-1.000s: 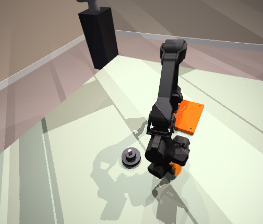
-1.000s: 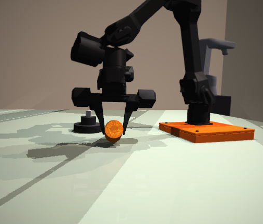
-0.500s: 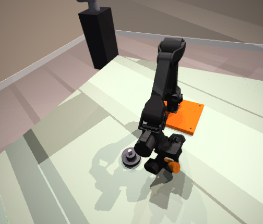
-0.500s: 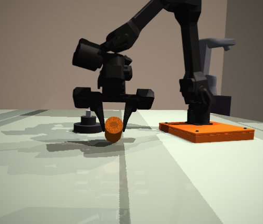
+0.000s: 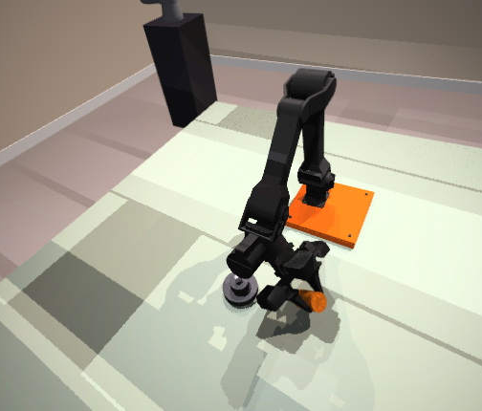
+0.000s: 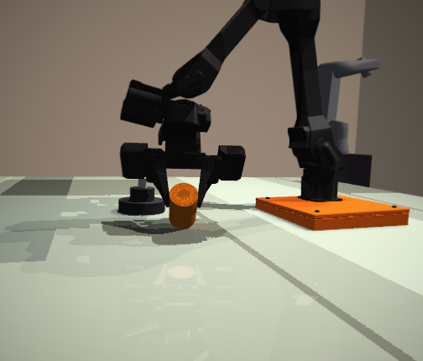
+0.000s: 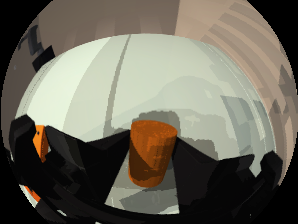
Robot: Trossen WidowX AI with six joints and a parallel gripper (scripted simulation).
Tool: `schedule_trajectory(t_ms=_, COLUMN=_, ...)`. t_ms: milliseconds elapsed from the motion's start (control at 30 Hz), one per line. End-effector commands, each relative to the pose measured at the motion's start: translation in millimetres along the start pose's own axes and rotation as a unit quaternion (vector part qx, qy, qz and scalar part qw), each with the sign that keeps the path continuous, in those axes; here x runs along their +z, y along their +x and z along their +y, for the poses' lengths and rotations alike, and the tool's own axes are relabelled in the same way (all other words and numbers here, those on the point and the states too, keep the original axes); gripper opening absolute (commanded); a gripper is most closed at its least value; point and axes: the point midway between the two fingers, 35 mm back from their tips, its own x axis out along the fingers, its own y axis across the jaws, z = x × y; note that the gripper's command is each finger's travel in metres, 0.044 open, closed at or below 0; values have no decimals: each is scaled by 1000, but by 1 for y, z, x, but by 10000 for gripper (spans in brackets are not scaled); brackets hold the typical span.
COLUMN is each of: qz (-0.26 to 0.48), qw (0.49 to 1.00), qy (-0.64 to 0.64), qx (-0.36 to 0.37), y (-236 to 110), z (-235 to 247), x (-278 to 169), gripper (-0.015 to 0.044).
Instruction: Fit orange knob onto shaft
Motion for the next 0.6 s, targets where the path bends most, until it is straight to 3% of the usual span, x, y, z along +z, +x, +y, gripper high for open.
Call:
schedule_trajectory(t_ms=0, qz=-43, qw=999, qy=-1, qx=1, y=-3, z=0, x=-4, gripper=181)
schedule_trajectory(t_ms=567, qz=-188, qw=982, qy=-1, qx=3, y=-13, z=1, x=-21, gripper=181)
